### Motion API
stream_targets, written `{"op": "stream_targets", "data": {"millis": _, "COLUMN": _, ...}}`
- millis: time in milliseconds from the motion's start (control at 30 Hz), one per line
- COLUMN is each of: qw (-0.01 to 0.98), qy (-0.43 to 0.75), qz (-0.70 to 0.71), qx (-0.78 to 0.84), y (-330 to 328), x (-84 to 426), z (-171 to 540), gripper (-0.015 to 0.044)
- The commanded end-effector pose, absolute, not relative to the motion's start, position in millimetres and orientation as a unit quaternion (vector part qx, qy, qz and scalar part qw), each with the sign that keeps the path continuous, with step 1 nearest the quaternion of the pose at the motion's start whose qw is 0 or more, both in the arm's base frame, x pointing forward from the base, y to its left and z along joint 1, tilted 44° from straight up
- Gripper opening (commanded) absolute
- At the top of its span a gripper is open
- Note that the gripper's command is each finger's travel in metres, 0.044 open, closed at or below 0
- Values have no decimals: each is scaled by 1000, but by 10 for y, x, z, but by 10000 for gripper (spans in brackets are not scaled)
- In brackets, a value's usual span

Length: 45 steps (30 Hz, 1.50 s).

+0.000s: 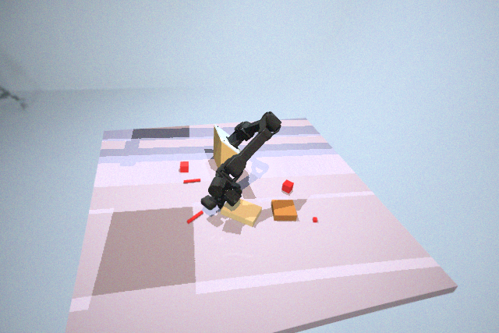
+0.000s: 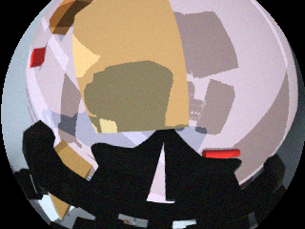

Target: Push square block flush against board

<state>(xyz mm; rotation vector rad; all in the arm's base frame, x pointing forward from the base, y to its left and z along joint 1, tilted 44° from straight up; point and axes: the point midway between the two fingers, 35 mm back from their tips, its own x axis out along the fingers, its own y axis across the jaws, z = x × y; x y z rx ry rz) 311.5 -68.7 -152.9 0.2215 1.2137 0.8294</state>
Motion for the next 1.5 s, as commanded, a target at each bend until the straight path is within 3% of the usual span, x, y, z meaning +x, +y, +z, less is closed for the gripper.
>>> {"op": "stream_targets", "data": {"millis": 0, "qw": 737, "qy": 551, "qz": 378, "qx": 101, "y": -698, "x": 3091, "z": -1544, "gripper": 0}}
{"op": "stream_targets", "data": {"millis": 967, "qw": 736, "qy": 550, "qz": 380, "qx": 102, "y": -809, "x": 2688, "z": -1723, "gripper": 0}}
{"op": "stream_targets", "data": {"millis": 1133, "qw": 736, "qy": 551, "qz": 379, "qx": 101, "y": -1169, "x": 2687, "z": -1336, "gripper": 0}}
{"op": "stream_targets", "data": {"millis": 1467, "qw": 741, "qy": 529, "qz": 409, "qx": 61, "y": -1187, "x": 2807, "z": -1291, "gripper": 0}}
